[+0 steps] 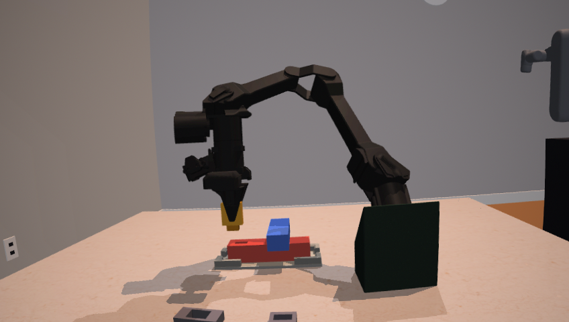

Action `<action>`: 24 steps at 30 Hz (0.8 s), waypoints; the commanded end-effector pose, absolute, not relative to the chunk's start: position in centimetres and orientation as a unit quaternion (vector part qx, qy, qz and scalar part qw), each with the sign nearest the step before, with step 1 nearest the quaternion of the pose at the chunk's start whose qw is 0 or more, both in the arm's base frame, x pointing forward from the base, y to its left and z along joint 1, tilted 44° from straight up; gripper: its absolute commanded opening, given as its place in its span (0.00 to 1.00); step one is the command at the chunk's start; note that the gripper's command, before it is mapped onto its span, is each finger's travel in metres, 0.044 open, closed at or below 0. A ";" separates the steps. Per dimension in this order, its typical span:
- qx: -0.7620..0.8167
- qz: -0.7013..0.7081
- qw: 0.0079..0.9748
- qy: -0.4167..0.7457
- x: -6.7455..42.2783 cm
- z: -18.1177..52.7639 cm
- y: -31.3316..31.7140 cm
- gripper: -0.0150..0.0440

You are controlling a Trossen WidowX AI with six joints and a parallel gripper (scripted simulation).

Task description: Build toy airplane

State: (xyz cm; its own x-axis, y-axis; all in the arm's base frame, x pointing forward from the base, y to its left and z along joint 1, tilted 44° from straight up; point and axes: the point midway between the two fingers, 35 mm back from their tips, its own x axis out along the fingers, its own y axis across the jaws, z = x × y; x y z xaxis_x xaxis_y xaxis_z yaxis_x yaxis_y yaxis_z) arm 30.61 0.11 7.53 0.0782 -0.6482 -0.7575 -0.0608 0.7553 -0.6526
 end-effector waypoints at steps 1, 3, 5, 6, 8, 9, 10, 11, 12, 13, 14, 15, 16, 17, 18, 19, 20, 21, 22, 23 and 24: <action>-0.279 -0.219 0.682 0.640 30.9 8.3 -0.9 0.25; -0.281 -0.220 0.681 0.639 31.0 8.7 -1.5 0.25; -0.282 -0.222 0.680 0.639 31.1 9.0 -2.0 0.25; -0.282 -0.223 0.680 0.639 31.1 9.1 -2.3 0.25; -0.284 -0.225 0.679 0.638 31.1 9.5 -2.8 0.25; -0.285 -0.226 0.679 0.638 31.2 9.6 -3.1 0.25; -0.285 -0.227 0.678 0.638 31.2 9.8 -3.4 0.25; -0.286 -0.228 0.678 0.638 31.2 10.0 -3.6 0.25; -0.287 -0.230 0.677 0.637 31.2 10.1 -3.9 0.25; -0.287 -0.231 0.677 0.637 31.2 10.3 -4.2 0.25; -0.288 -0.232 0.676 0.637 31.2 10.4 -4.4 0.25; -0.289 -0.233 0.676 0.637 31.2 10.6 -4.7 0.25; -0.289 -0.234 0.675 0.637 31.2 10.7 -4.9 0.25; -0.290 -0.235 0.675 0.637 31.2 10.9 -5.2 0.25; -0.291 -0.236 0.674 0.637 31.2 11.0 -5.4 0.25; -0.291 -0.237 0.674 0.636 31.2 11.2 -5.7 0.25; -0.292 -0.238 0.673 0.636 31.1 11.3 -5.8 0.25; -0.292 -0.239 0.673 0.636 31.1 11.4 -6.0 0.25; -0.292 -0.239 0.673 0.636 31.1 11.4 -6.0 0.25; -0.292 -0.239 0.673 0.636 31.1 11.4 -6.0 0.30; -0.292 -0.239 0.673 0.636 31.1 11.4 -6.0 0.34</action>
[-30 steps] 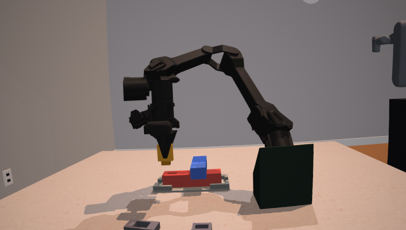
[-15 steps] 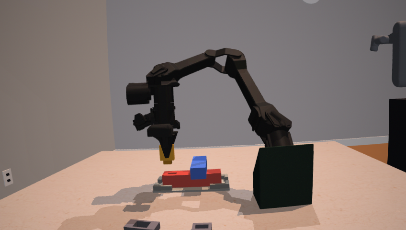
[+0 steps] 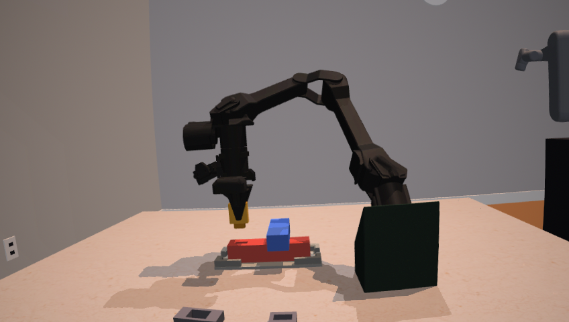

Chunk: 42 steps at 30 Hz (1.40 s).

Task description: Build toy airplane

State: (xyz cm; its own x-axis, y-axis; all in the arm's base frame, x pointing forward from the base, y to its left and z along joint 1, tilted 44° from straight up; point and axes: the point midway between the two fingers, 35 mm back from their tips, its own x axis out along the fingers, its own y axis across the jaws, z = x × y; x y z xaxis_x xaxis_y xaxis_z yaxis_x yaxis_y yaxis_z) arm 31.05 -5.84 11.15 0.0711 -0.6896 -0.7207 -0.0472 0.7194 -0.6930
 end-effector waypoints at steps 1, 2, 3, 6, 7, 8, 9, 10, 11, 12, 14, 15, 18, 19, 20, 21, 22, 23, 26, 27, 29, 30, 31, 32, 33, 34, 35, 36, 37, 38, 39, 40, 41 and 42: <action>-0.292 -0.239 0.673 0.636 31.1 11.4 -6.0 0.36; -0.292 -0.239 0.673 0.636 31.1 11.4 -6.0 0.36; -0.292 -0.239 0.673 0.636 31.1 11.4 -6.0 0.36; -0.292 -0.239 0.673 0.636 31.1 11.4 -6.0 0.36; -0.292 -0.239 0.673 0.636 31.1 11.4 -6.0 0.36; -0.292 -0.239 0.673 0.636 31.1 11.4 -6.0 0.36; -0.292 -0.239 0.673 0.636 31.1 11.4 -6.0 0.36; -0.292 -0.239 0.673 0.636 31.1 11.4 -6.0 0.36; -0.292 -0.239 0.673 0.636 31.1 11.4 -6.0 0.36; -0.292 -0.239 0.673 0.636 31.1 11.4 -6.0 0.36; -0.292 -0.239 0.673 0.636 31.1 11.4 -6.0 0.36; -0.292 -0.239 0.673 0.636 31.1 11.4 -6.0 0.36; -0.292 -0.239 0.673 0.636 31.1 11.4 -6.0 0.36; -0.292 -0.239 0.673 0.636 31.1 11.4 -6.0 0.36; -0.292 -0.239 0.673 0.636 31.2 11.5 -6.0 0.36; -0.292 -0.239 0.673 0.636 31.2 11.5 -6.1 0.36; -0.292 -0.239 0.673 0.636 31.2 11.5 -6.1 0.36; -0.292 -0.239 0.673 0.636 31.2 11.5 -6.1 0.36; -0.292 -0.239 0.673 0.636 31.3 11.2 -6.3 0.36; -0.292 -0.239 0.673 0.636 31.3 11.1 -6.4 0.36; -0.292 -0.239 0.673 0.636 31.3 10.9 -6.7 0.36; -0.292 -0.239 0.673 0.636 31.3 10.8 -6.8 0.36; -0.292 -0.239 0.673 0.636 31.3 10.7 -6.9 0.36; -0.292 -0.239 0.673 0.636 31.4 10.5 -7.0 0.36; -0.292 -0.239 0.673 0.636 31.4 10.4 -7.1 0.36; -0.292 -0.239 0.673 0.636 31.4 10.3 -7.2 0.36; -0.292 -0.239 0.673 0.636 31.4 10.2 -7.3 0.36; -0.292 -0.239 0.673 0.636 31.4 10.1 -7.4 0.36; -0.292 -0.239 0.673 0.636 31.4 10.0 -7.6 0.36; -0.292 -0.239 0.673 0.636 31.4 9.9 -7.7 0.36; -0.292 -0.239 0.673 0.636 31.4 9.7 -7.8 0.36; -0.292 -0.239 0.673 0.636 31.5 9.6 -7.9 0.36; -0.292 -0.239 0.673 0.636 31.5 9.5 -8.0 0.36; -0.292 -0.239 0.673 0.636 31.5 9.4 -8.1 0.36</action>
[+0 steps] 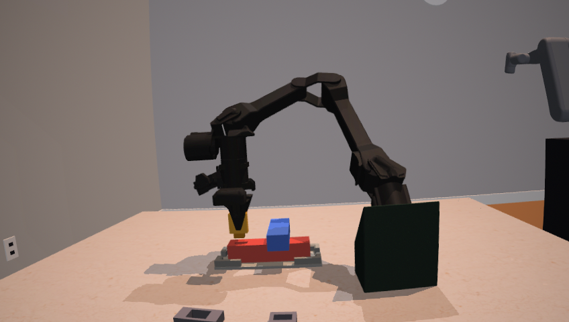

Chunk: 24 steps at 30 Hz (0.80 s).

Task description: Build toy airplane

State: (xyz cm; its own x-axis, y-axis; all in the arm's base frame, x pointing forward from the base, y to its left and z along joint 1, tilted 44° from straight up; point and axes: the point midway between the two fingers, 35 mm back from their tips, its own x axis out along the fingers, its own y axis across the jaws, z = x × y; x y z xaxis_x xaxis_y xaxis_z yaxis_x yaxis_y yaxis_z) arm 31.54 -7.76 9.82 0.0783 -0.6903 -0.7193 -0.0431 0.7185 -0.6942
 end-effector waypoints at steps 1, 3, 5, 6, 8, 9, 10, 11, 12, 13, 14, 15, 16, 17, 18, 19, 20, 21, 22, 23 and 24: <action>-0.292 -0.239 0.673 0.636 31.5 9.3 -8.2 0.36; -0.292 -0.239 0.673 0.636 31.5 9.1 -8.5 0.36; -0.293 -0.239 0.673 0.636 31.5 8.8 -8.7 0.36; -0.293 -0.239 0.673 0.636 31.5 8.8 -8.8 0.36; -0.293 -0.239 0.673 0.636 31.5 8.7 -8.8 0.36; -0.293 -0.239 0.673 0.636 31.5 8.7 -8.8 0.36; -0.293 -0.239 0.673 0.636 31.5 8.7 -8.8 0.36; -0.293 -0.239 0.673 0.636 31.5 8.7 -8.9 0.36; -0.293 -0.239 0.673 0.636 31.5 8.7 -8.9 0.36; -0.293 -0.239 0.673 0.636 31.5 8.7 -8.9 0.36; -0.290 -0.240 0.674 0.635 31.5 8.8 -8.8 0.35; -0.290 -0.240 0.674 0.635 31.5 8.8 -8.8 0.34; -0.290 -0.240 0.674 0.635 31.5 8.8 -8.8 0.33; -0.290 -0.240 0.674 0.635 31.5 8.8 -8.8 0.32; -0.290 -0.240 0.674 0.635 31.5 8.8 -8.8 0.31; -0.290 -0.240 0.674 0.635 31.5 8.8 -8.8 0.26; -0.290 -0.240 0.674 0.635 31.5 8.8 -8.8 0.25; -0.290 -0.240 0.674 0.635 31.5 8.8 -8.8 0.25; -0.290 -0.240 0.674 0.635 31.5 8.8 -8.8 0.25; -0.290 -0.240 0.674 0.635 31.5 8.8 -8.8 0.25; -0.290 -0.240 0.674 0.635 31.5 8.8 -8.8 0.30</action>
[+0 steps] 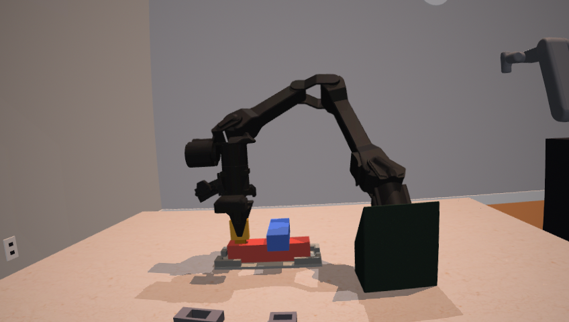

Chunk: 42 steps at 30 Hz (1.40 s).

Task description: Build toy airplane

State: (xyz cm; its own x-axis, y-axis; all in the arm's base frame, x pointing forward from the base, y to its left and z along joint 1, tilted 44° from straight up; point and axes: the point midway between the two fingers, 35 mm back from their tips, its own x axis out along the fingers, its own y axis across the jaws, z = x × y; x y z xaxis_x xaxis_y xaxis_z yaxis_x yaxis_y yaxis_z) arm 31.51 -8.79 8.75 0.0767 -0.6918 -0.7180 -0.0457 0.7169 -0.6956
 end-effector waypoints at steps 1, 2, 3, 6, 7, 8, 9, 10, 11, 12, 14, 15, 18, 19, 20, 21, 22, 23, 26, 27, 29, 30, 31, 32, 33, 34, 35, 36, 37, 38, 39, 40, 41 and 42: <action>-0.290 -0.240 0.674 0.635 31.5 8.8 -8.8 0.34; -0.290 -0.240 0.674 0.635 31.5 8.8 -8.8 0.39; -0.290 -0.240 0.674 0.635 31.5 8.8 -8.8 0.43; -0.290 -0.240 0.674 0.635 31.5 8.8 -8.8 0.57; -0.290 -0.240 0.674 0.635 31.5 8.8 -8.8 0.61; -0.290 -0.240 0.674 0.635 31.5 8.8 -8.8 0.65; -0.290 -0.240 0.674 0.635 31.5 8.8 -8.8 0.69; -0.290 -0.240 0.674 0.635 31.5 8.8 -8.8 0.69; -0.290 -0.240 0.674 0.635 31.5 8.8 -8.8 0.69; -0.290 -0.240 0.674 0.635 31.5 8.8 -8.8 0.69; -0.290 -0.240 0.674 0.635 31.5 8.8 -8.8 0.69; -0.290 -0.240 0.674 0.635 31.5 8.8 -8.8 0.69; -0.289 -0.239 0.674 0.636 31.6 9.4 -8.1 0.69; -0.289 -0.238 0.675 0.636 31.6 10.2 -7.2 0.69; -0.289 -0.237 0.674 0.637 31.6 11.3 -6.1 0.69; -0.289 -0.237 0.674 0.637 31.5 12.4 -4.9 0.69; -0.290 -0.237 0.674 0.637 31.3 13.6 -3.8 0.69; -0.291 -0.237 0.673 0.637 31.0 14.5 -3.0 0.69; -0.292 -0.238 0.673 0.637 30.8 15.2 -2.4 0.69; -0.292 -0.238 0.673 0.637 30.9 15.2 -2.3 0.69; -0.292 -0.238 0.673 0.637 31.0 15.1 -2.3 0.69; -0.292 -0.238 0.673 0.637 31.0 15.1 -2.3 0.69; -0.292 -0.238 0.673 0.637 31.0 15.1 -2.3 0.69; -0.292 -0.238 0.673 0.637 31.0 15.1 -2.3 0.69; -0.292 -0.238 0.673 0.637 31.0 15.1 -2.3 0.69; -0.292 -0.238 0.673 0.637 31.0 15.1 -2.3 0.69; -0.292 -0.238 0.673 0.637 31.0 15.1 -2.3 0.69; -0.292 -0.238 0.673 0.637 31.0 15.1 -2.3 0.69; -0.292 -0.238 0.673 0.637 30.9 15.1 -2.3 0.69; -0.292 -0.238 0.673 0.637 30.9 15.1 -2.3 0.69; -0.292 -0.238 0.673 0.637 30.9 15.1 -2.3 0.69; -0.292 -0.238 0.673 0.637 30.9 15.1 -2.3 0.69; -0.292 -0.238 0.673 0.637 30.9 15.1 -2.3 0.69; -0.292 -0.238 0.673 0.637 30.9 15.1 -2.3 0.69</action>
